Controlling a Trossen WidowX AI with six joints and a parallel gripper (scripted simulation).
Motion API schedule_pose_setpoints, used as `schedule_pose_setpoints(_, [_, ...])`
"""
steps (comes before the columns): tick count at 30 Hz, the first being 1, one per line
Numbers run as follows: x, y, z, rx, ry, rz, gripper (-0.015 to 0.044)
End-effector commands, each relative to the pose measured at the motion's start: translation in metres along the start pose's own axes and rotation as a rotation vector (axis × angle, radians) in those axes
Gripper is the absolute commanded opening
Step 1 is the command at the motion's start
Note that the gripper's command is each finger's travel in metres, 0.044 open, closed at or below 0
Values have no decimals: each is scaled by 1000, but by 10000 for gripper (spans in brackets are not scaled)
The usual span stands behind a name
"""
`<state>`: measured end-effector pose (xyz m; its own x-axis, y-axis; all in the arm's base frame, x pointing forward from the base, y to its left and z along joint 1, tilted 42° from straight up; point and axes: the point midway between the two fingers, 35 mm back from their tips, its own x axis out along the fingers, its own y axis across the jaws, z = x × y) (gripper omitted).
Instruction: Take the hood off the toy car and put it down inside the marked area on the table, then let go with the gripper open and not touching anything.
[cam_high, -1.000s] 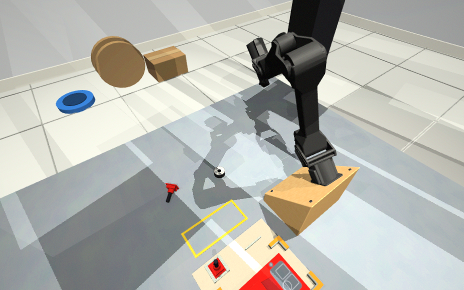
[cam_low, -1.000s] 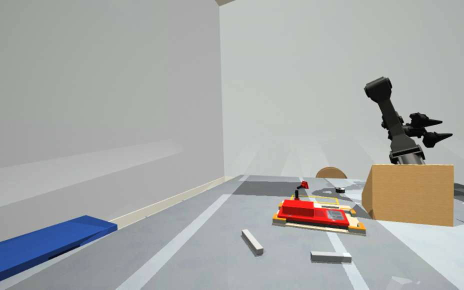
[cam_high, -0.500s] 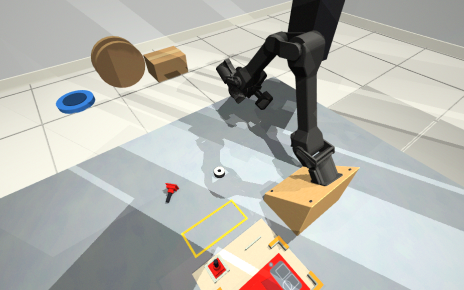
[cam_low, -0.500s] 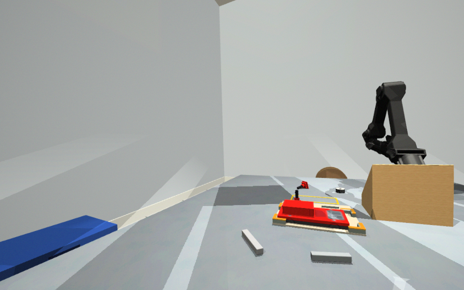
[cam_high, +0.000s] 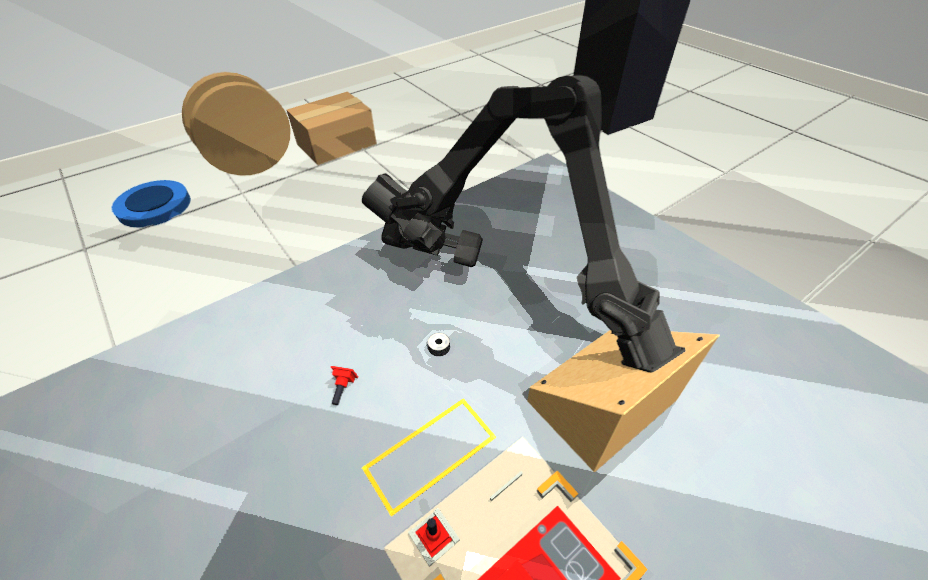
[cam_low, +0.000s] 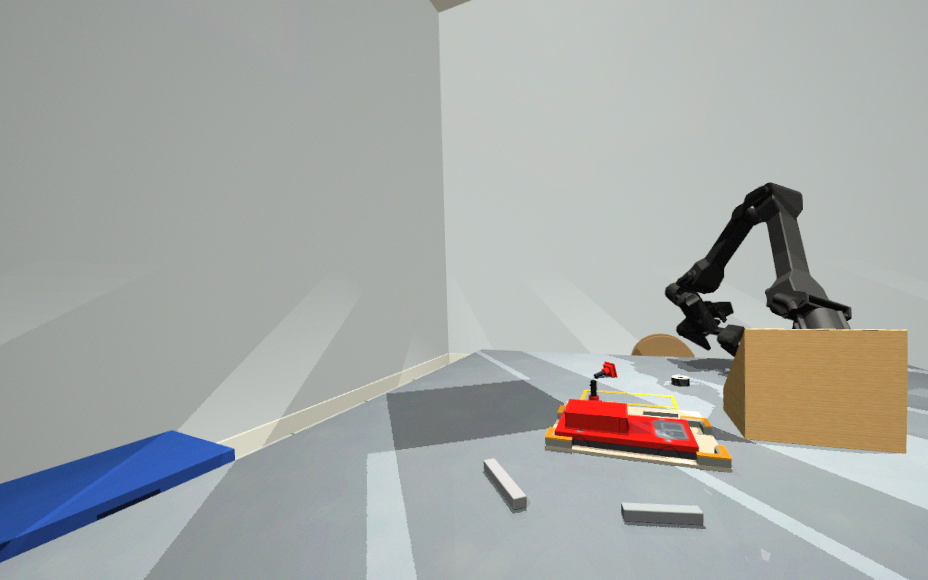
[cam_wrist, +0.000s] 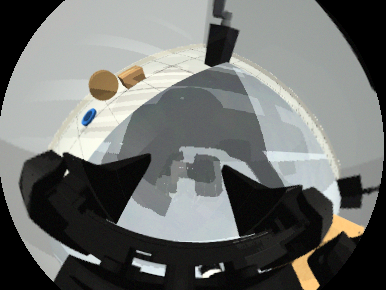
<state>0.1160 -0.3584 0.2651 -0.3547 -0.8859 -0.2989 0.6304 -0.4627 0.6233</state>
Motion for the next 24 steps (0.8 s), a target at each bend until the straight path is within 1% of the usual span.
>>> schedule_pose_setpoints(1, [-23,18,-54,-167,125,59,440])
schedule_pose_setpoints(7, [-73,30,-127,-395,282,171,440])
schedule_pose_setpoints(13, [-134,28,-192,-647,406,298,440])
schedule_pose_setpoints(18, [-175,15,-233,-850,477,386,440])
schedule_pose_setpoints(24, [-229,-18,-283,-1130,547,483,440])
